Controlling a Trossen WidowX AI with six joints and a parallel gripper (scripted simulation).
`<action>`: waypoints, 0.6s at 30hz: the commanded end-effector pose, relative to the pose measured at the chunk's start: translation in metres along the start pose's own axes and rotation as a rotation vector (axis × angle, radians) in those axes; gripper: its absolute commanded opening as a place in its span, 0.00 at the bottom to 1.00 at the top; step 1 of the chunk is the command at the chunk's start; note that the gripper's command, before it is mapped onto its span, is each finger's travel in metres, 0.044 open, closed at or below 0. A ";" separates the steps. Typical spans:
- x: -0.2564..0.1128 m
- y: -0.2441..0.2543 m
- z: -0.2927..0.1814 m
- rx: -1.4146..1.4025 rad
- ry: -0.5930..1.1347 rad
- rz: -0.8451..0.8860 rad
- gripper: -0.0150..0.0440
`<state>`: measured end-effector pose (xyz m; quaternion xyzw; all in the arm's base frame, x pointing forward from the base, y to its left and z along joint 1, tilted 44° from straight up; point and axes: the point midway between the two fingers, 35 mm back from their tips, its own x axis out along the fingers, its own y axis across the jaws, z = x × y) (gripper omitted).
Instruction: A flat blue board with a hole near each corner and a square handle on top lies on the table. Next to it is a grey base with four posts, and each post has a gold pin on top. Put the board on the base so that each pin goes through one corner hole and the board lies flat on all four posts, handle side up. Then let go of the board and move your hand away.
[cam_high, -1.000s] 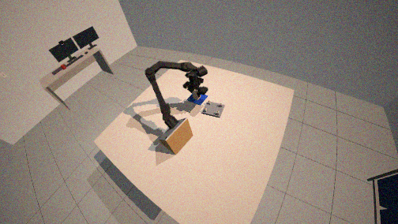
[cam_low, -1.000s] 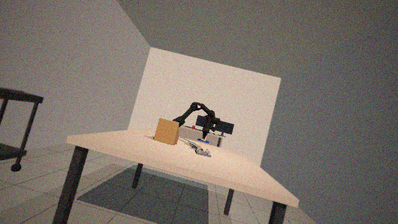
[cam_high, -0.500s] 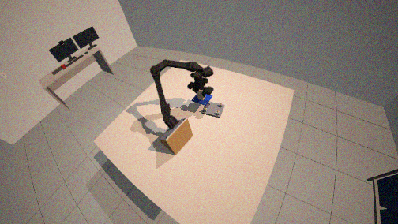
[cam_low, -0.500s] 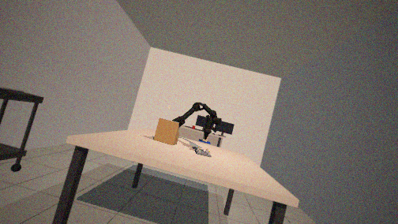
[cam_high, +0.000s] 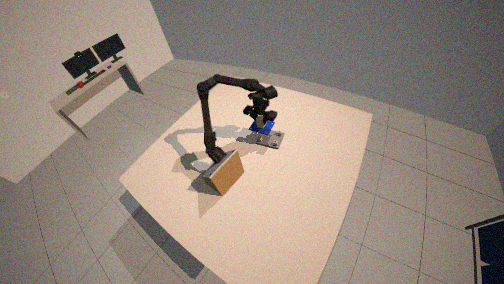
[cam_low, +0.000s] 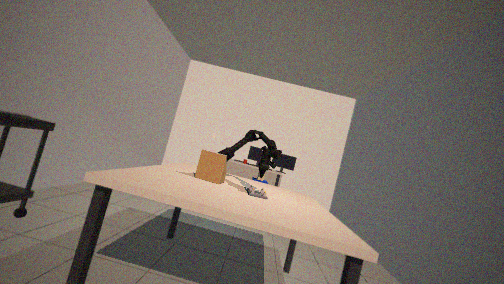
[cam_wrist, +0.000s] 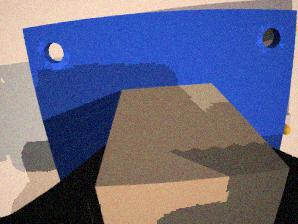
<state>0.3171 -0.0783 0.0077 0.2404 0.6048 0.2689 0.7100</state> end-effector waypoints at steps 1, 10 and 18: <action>0.000 -0.010 0.000 -0.014 0.002 -0.002 0.25; 0.002 -0.032 -0.001 -0.047 0.002 0.001 0.25; 0.004 -0.050 -0.003 -0.074 0.001 0.004 0.25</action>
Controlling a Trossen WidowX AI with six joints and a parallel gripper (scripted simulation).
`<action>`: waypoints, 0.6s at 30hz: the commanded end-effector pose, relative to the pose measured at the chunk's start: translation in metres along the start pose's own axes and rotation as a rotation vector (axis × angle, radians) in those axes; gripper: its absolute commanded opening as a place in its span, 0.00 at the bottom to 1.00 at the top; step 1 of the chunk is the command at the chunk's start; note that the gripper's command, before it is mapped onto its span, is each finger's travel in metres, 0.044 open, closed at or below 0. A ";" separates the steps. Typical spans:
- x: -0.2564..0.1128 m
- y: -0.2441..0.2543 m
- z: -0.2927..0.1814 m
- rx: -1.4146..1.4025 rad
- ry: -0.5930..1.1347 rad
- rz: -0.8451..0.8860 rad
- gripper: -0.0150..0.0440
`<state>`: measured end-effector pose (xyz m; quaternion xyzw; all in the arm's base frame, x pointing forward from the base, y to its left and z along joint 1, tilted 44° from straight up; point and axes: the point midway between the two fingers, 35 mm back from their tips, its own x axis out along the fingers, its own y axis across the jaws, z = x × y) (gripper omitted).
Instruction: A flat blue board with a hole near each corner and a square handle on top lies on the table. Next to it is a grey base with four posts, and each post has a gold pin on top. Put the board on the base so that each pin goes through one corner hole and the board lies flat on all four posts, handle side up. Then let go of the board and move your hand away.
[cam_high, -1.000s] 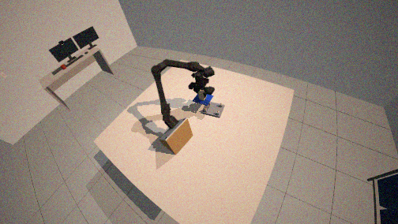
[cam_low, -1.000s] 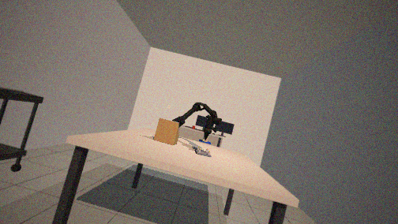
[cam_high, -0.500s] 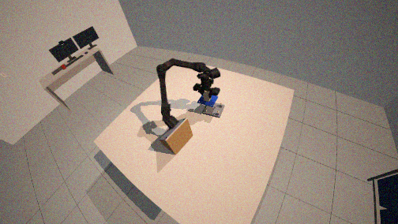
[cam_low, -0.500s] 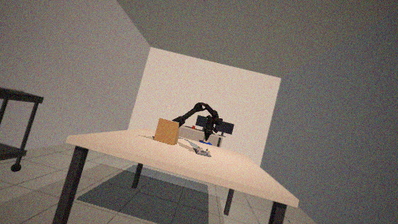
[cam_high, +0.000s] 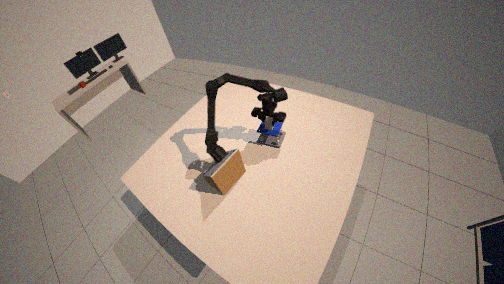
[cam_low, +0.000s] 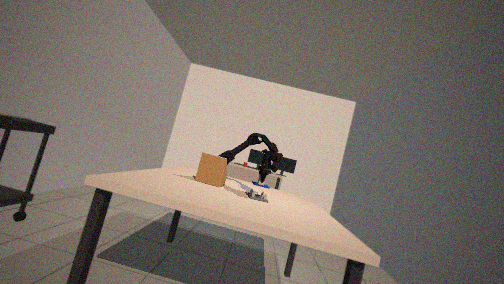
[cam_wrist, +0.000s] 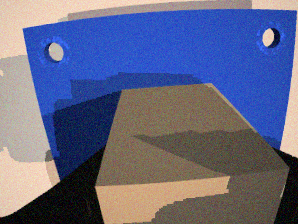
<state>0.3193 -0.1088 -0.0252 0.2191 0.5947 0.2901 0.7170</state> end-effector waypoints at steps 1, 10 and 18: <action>0.000 -0.006 -0.001 -0.010 0.002 -0.001 0.25; 0.000 -0.002 -0.001 -0.001 0.000 0.000 0.25; 0.005 -0.004 -0.001 -0.004 0.000 0.000 0.25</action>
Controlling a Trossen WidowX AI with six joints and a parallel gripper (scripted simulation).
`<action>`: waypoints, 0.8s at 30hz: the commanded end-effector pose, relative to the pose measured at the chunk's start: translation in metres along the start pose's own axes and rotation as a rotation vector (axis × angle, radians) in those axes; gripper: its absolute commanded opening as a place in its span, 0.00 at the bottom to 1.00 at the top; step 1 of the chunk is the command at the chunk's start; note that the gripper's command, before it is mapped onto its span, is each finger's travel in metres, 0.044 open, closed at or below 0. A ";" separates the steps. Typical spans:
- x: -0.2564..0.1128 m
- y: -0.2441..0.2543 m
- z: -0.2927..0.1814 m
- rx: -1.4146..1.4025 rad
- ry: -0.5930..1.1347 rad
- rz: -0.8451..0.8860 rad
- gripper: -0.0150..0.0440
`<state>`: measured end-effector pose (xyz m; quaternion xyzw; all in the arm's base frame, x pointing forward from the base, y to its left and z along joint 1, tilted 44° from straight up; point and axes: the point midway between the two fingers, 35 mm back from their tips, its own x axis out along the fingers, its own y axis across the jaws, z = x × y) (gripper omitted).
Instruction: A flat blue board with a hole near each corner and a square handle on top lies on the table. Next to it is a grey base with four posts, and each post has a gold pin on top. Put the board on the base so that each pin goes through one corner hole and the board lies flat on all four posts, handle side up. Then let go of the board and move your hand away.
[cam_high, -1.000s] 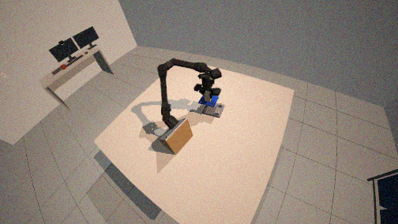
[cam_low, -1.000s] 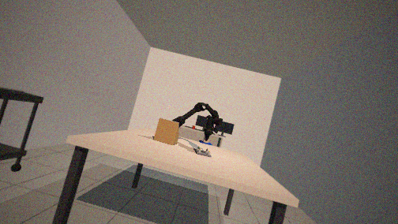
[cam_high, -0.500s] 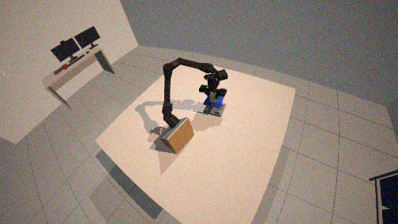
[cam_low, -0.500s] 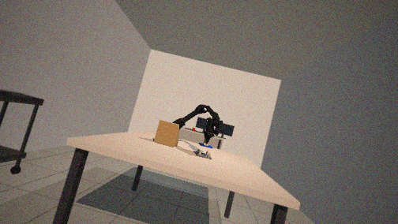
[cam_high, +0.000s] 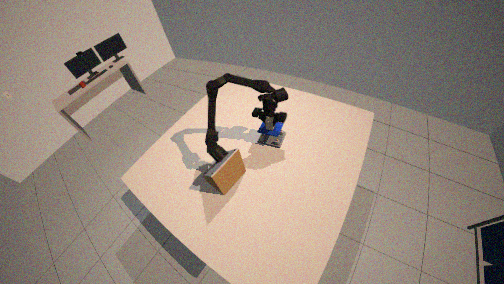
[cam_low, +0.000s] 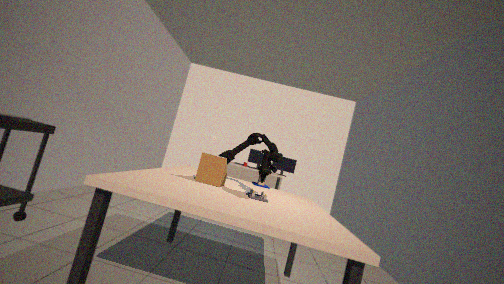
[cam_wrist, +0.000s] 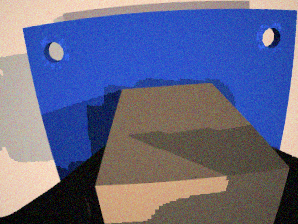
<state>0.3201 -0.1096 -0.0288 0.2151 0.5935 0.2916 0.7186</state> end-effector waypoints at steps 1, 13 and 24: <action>0.004 -0.001 -0.001 0.005 0.001 0.003 0.25; 0.018 -0.002 -0.002 0.005 0.000 0.004 0.25; 0.031 -0.001 -0.002 0.006 0.000 0.004 0.25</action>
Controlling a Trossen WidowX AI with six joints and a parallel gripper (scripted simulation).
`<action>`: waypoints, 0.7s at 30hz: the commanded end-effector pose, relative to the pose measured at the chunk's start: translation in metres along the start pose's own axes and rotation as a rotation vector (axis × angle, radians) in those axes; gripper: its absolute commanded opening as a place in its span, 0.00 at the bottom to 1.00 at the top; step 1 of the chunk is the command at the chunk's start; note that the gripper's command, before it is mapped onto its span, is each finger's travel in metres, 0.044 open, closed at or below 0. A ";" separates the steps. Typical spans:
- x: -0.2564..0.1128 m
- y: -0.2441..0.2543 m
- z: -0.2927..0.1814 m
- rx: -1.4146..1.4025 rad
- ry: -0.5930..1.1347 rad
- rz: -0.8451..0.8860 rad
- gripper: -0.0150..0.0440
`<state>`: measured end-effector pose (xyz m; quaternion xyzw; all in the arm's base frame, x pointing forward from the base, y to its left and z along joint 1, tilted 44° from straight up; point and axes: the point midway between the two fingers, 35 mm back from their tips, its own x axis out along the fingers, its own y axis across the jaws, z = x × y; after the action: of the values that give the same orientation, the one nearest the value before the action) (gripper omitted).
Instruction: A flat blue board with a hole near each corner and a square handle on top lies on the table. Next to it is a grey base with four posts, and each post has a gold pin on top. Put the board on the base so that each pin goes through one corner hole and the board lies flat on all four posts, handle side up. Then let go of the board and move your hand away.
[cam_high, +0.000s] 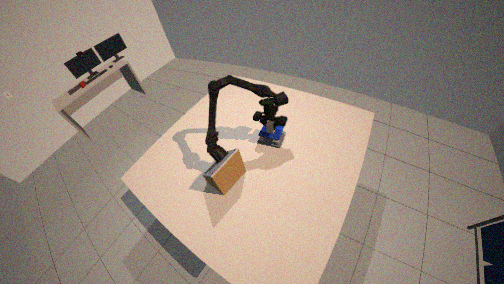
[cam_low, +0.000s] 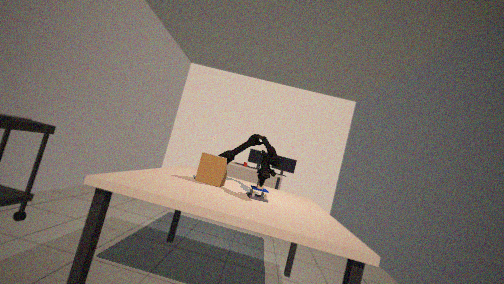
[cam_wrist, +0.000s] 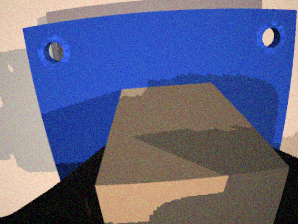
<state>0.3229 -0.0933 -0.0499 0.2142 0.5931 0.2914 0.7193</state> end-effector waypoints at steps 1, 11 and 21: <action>0.005 0.001 -0.001 0.007 0.001 0.006 0.25; 0.002 0.000 0.000 0.001 0.000 0.000 0.25; 0.007 0.000 -0.001 0.006 0.000 0.001 0.25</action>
<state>0.3240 -0.0897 -0.0538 0.2126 0.5932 0.2911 0.7199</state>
